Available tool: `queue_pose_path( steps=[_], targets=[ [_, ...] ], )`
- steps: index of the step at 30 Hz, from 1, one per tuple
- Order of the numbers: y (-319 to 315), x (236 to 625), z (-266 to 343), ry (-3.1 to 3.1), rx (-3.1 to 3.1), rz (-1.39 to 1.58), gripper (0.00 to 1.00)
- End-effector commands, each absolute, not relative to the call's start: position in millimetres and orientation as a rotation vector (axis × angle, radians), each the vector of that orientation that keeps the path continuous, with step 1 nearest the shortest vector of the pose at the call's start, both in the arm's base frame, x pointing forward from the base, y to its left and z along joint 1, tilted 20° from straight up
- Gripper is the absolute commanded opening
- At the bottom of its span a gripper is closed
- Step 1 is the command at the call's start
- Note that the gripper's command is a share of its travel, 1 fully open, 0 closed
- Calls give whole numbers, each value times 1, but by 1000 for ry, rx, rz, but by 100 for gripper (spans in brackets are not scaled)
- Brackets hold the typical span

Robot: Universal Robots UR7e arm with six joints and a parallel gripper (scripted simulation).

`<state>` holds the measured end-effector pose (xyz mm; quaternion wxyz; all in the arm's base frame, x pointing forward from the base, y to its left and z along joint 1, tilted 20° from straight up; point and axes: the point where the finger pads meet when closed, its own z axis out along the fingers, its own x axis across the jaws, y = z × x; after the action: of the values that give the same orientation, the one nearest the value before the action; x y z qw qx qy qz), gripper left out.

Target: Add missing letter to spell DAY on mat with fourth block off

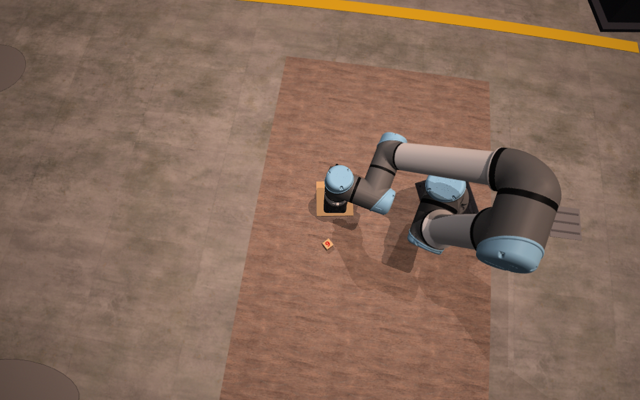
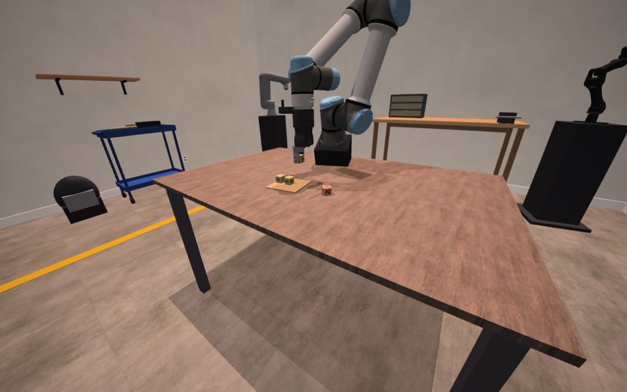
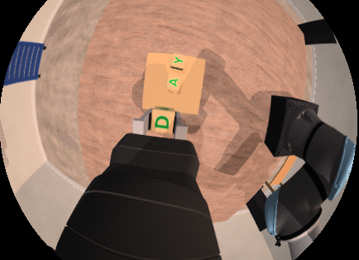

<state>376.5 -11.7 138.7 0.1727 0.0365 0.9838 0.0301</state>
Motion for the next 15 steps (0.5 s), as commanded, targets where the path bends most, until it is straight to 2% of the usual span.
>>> queue_pose_path(
  steps=[1,15],
  targets=[
    [-21,372,138,2785,233,112,57],
    [-20,373,136,2787,231,113,57]
  ],
)
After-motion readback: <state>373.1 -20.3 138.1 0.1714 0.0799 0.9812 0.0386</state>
